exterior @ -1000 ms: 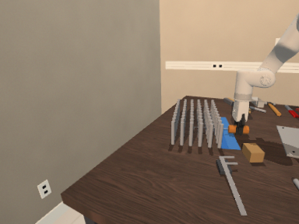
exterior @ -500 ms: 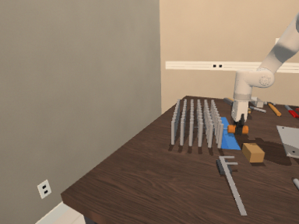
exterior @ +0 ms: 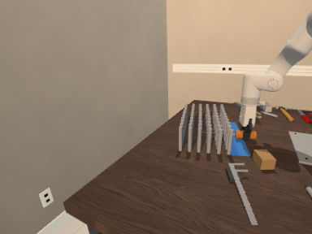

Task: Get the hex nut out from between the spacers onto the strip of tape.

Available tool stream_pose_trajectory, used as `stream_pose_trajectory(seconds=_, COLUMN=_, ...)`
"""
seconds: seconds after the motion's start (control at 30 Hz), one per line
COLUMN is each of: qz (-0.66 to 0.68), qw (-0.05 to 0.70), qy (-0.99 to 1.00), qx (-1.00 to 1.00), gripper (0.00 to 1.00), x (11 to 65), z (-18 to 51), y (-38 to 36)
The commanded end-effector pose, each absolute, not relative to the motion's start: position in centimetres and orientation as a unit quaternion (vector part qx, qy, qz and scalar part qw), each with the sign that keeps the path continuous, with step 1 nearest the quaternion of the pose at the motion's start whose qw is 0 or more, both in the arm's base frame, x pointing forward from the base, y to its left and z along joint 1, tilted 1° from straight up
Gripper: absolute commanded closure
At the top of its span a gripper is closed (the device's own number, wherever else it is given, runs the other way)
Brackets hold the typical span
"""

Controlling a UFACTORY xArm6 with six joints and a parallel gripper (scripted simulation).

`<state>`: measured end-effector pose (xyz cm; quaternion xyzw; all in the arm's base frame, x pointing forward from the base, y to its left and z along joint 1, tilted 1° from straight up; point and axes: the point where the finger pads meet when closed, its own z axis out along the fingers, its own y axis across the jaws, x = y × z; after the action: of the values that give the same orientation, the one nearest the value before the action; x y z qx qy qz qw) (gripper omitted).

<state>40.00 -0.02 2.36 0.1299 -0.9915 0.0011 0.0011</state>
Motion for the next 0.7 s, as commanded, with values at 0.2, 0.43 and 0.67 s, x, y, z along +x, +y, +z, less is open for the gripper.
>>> stream_pose_trajectory(seconds=0.2, qz=0.001, qw=-0.001, qy=-0.992, qx=0.13, gripper=1.0, x=40.27, z=2.49, y=0.01)
stream_pose_trajectory(seconds=0.43, qz=0.001, qw=-0.001, qy=-0.992, qx=0.13, gripper=1.0, x=40.27, z=2.45, y=0.01)
stream_pose_trajectory(seconds=0.67, qz=0.001, qw=-0.001, qy=-0.992, qx=0.13, gripper=1.0, x=40.27, z=2.22, y=0.0)
